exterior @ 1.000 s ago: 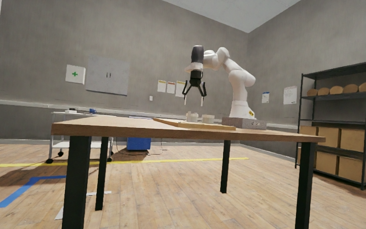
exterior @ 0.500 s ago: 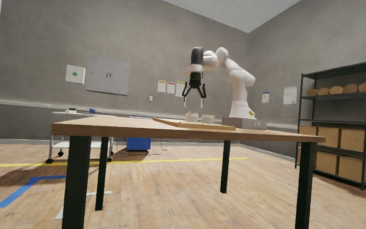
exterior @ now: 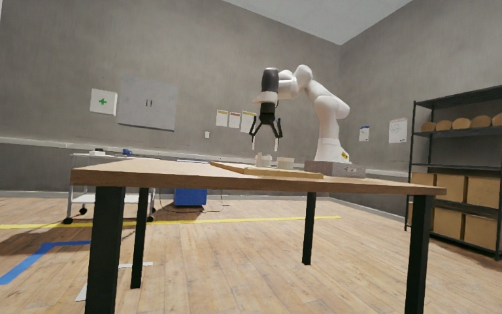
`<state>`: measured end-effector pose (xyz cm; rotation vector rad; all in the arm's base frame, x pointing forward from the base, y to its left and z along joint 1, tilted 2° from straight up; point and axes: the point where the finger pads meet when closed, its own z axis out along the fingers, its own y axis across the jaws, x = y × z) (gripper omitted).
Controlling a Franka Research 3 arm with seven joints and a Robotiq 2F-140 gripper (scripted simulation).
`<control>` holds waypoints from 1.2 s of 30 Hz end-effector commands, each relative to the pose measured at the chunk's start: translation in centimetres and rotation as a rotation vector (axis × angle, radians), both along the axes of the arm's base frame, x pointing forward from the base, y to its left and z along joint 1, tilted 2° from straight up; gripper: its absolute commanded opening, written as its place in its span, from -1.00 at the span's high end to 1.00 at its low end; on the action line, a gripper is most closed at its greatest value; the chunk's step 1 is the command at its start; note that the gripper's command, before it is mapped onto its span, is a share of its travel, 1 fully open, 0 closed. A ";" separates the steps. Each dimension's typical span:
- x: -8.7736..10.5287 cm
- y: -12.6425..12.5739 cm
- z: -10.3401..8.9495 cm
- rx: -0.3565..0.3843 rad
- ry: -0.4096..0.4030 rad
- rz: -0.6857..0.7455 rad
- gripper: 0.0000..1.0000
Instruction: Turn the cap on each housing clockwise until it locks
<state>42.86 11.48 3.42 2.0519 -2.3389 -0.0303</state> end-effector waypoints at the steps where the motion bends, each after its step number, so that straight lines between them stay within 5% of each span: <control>1: 0.1 0.3 -0.5 0.005 -0.006 -0.005 -0.55; 36: 0.1 0.3 -3.4 0.005 -0.006 -0.005 -0.55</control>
